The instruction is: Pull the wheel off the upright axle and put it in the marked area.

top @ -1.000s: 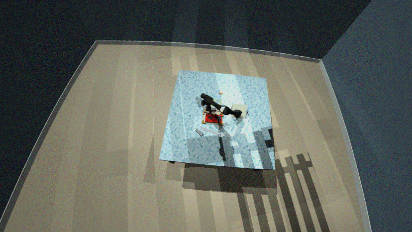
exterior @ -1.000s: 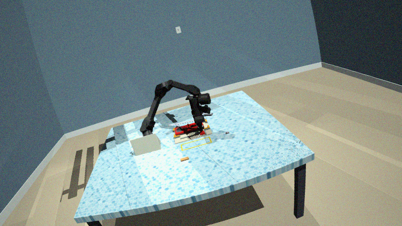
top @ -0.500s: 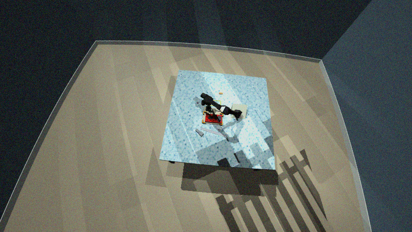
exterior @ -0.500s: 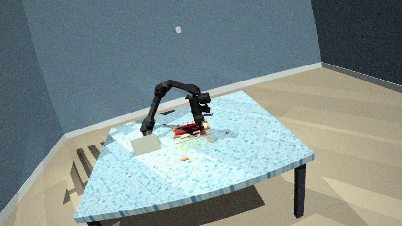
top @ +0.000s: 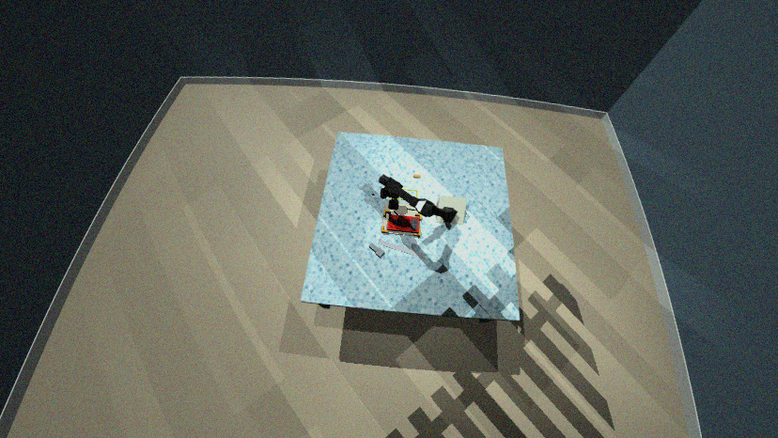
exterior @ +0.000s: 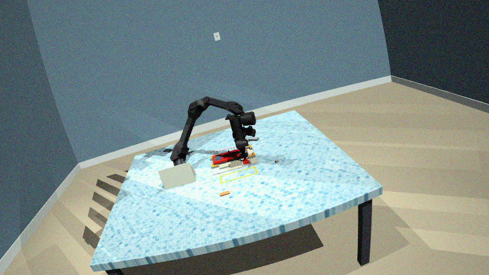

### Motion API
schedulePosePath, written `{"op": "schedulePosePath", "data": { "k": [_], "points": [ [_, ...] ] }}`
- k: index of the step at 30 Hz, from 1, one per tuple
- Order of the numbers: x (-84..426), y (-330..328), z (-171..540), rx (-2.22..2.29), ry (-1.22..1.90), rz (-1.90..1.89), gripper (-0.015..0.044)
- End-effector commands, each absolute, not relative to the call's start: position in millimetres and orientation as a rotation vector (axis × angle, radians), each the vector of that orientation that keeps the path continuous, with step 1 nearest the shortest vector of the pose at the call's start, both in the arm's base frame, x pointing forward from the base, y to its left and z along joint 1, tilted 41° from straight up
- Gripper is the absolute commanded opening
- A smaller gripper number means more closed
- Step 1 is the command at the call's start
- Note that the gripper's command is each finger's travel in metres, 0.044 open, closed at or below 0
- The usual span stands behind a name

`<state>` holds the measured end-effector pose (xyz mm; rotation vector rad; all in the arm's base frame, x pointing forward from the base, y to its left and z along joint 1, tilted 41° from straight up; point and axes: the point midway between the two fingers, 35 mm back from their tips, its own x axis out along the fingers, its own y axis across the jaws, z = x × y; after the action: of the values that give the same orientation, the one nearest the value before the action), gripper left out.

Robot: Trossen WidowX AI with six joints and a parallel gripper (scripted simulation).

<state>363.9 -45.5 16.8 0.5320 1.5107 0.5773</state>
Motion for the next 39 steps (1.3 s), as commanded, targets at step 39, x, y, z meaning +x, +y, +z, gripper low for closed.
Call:
{"op": "schedulePosePath", "data": {
  "k": [39],
  "points": [
    [365.8,-73.1,49.1,0.527,1.502,0.574,0.0000]
  ]
}}
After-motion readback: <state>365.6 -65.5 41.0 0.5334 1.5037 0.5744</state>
